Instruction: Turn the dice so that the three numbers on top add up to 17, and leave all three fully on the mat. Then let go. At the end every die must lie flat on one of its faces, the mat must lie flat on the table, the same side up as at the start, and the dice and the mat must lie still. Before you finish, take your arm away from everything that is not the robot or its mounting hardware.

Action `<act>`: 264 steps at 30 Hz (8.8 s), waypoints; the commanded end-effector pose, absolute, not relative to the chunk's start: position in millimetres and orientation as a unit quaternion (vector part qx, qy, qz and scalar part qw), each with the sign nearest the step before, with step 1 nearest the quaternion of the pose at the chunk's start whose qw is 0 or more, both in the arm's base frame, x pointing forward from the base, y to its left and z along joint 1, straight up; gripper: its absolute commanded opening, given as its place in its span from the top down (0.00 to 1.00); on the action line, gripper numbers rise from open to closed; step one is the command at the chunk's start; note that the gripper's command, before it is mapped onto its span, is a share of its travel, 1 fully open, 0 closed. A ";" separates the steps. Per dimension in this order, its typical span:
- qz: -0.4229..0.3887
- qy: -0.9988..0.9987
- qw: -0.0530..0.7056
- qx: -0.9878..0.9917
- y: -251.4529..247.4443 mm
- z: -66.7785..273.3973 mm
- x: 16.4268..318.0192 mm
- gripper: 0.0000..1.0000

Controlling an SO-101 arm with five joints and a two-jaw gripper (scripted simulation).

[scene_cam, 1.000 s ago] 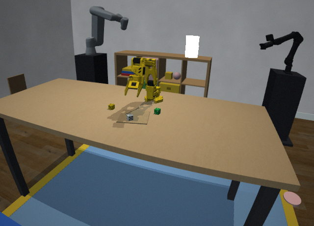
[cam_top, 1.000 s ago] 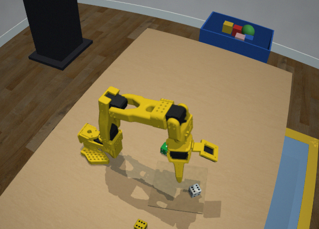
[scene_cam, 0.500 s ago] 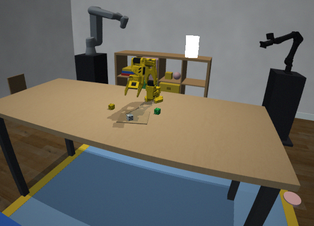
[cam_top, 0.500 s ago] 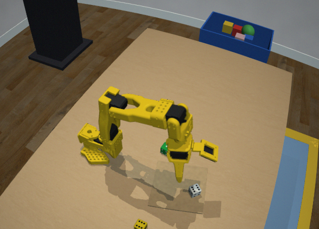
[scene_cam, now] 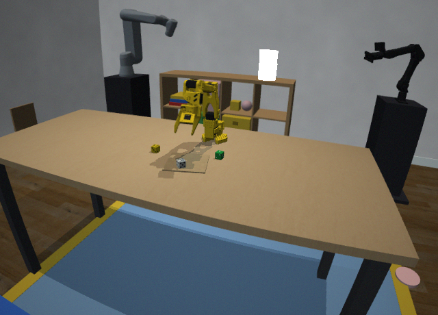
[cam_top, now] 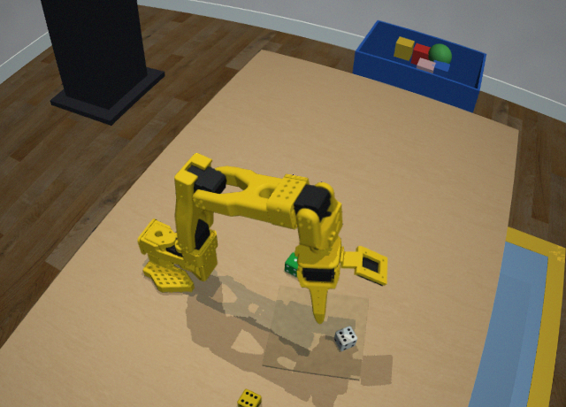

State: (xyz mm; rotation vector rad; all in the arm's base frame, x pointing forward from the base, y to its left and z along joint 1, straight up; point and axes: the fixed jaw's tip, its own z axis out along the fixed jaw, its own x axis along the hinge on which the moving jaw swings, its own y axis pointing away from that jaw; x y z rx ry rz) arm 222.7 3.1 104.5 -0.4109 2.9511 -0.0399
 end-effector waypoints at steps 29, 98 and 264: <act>-0.035 0.863 0.080 -0.497 26.8 102.0 205.5 0.68; -0.007 0.057 0.004 -0.998 58.0 59.4 149.3 0.69; -0.017 0.046 0.010 -0.999 68.1 60.8 152.0 1.00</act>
